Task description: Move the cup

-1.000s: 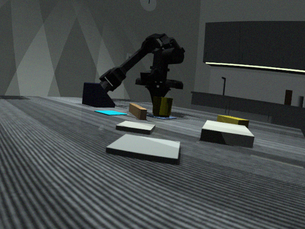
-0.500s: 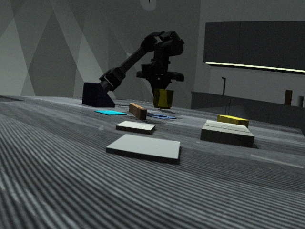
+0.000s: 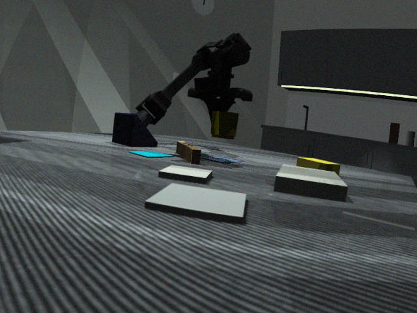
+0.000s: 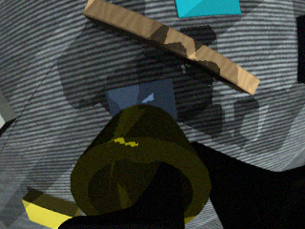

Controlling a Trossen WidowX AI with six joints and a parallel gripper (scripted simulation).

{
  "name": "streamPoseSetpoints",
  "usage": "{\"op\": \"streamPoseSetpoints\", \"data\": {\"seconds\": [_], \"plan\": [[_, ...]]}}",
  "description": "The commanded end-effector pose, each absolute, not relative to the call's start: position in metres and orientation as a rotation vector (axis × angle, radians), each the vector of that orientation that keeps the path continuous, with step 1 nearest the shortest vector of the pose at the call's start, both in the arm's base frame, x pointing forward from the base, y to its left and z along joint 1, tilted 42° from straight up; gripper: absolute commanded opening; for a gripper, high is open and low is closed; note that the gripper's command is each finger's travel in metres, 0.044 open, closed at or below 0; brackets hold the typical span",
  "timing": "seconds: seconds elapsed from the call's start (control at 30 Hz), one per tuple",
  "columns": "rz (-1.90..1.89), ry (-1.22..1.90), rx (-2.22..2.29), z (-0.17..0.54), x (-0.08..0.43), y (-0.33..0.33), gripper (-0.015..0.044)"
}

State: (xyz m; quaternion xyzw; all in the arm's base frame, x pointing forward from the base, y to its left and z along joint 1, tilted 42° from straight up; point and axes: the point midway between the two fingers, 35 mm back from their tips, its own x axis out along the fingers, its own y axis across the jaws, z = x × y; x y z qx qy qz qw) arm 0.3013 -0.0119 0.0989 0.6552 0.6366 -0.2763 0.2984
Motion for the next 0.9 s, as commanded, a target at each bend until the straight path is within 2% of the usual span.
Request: {"op": "streamPoseSetpoints", "data": {"seconds": [0.0, 0.87], "plan": [[-0.735, 1.691, 1.741, 0.098, 0.301, -0.012, 0.0], [-0.737, 1.687, 1.736, 0.077, 0.281, -0.037, 0.0]]}}
